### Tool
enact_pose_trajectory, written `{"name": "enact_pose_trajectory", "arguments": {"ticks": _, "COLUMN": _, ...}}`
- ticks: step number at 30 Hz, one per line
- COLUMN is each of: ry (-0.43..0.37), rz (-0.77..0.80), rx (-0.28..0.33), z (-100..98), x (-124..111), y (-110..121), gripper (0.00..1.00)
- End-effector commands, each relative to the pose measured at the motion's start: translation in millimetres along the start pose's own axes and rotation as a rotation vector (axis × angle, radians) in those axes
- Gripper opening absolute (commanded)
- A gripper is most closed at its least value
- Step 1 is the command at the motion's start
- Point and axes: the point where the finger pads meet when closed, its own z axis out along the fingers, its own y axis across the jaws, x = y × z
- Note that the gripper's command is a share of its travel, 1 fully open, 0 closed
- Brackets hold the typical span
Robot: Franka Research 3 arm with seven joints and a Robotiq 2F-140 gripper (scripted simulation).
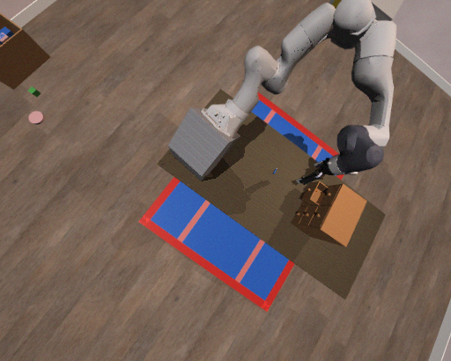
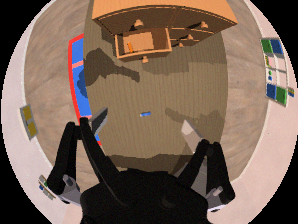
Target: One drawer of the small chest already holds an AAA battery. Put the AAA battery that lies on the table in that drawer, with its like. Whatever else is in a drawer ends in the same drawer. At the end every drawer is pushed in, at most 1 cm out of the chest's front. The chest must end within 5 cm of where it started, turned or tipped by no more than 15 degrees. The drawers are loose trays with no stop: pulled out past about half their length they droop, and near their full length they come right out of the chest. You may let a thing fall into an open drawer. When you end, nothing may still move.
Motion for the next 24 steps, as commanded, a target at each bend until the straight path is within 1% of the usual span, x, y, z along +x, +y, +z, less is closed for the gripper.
{"name": "enact_pose_trajectory", "arguments": {"ticks": 1, "ry": 0.020, "rz": 0.192, "rx": -0.008, "z": 14.4, "x": -2.1, "y": 1.8, "gripper": 1.00}}
{"name": "enact_pose_trajectory", "arguments": {"ticks": 5, "ry": 0.021, "rz": 0.317, "rx": -0.007, "z": 35.3, "x": -12.3, "y": 2.9, "gripper": 1.00}}
{"name": "enact_pose_trajectory", "arguments": {"ticks": 7, "ry": 0.021, "rz": 0.317, "rx": -0.007, "z": 35.3, "x": -12.3, "y": 2.9, "gripper": 1.00}}
{"name": "enact_pose_trajectory", "arguments": {"ticks": 22, "ry": 0.022, "rz": 0.786, "rx": -0.003, "z": 113.6, "x": -50.9, "y": 7.1, "gripper": 1.00}}
{"name": "enact_pose_trajectory", "arguments": {"ticks": 24, "ry": 0.022, "rz": 0.786, "rx": -0.003, "z": 113.6, "x": -50.9, "y": 7.1, "gripper": 1.00}}
